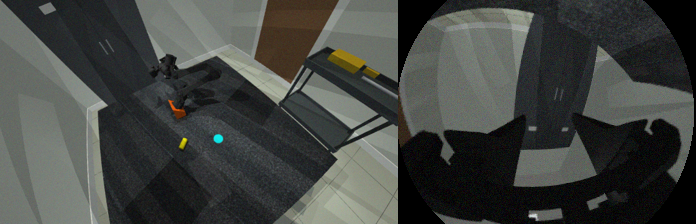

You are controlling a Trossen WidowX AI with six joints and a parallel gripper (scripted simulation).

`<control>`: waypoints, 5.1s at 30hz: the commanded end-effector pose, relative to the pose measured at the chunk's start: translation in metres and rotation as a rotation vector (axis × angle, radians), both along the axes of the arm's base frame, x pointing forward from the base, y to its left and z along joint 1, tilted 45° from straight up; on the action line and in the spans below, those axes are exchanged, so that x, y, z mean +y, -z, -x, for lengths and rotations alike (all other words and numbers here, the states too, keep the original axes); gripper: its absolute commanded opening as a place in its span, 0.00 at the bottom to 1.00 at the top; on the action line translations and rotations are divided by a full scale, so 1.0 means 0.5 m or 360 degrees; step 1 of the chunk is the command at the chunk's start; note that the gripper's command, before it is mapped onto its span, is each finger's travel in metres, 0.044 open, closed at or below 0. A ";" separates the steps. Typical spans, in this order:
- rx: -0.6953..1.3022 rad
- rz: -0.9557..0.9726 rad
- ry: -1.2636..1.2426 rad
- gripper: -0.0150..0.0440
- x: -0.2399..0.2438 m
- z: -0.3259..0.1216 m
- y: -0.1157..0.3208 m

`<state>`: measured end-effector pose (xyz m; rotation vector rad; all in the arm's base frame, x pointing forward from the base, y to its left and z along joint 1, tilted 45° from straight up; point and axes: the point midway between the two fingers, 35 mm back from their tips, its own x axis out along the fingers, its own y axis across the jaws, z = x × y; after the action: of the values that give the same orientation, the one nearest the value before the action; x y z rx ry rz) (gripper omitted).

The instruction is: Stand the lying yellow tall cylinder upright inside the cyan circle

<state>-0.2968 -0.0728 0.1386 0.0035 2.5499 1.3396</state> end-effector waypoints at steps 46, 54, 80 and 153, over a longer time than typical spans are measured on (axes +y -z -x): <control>0.0442 -0.2851 -0.5829 0.78 -0.305 -0.984 0.289; 0.0702 -0.2501 -0.6527 0.78 -0.206 -1.072 0.273; 0.0698 -0.2486 -0.6535 0.60 -0.056 -1.109 0.430; 0.1238 -0.2364 -0.6611 0.43 -0.155 -1.149 0.178</control>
<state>0.2700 -0.1531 0.0389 1.3096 1.5532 -0.1026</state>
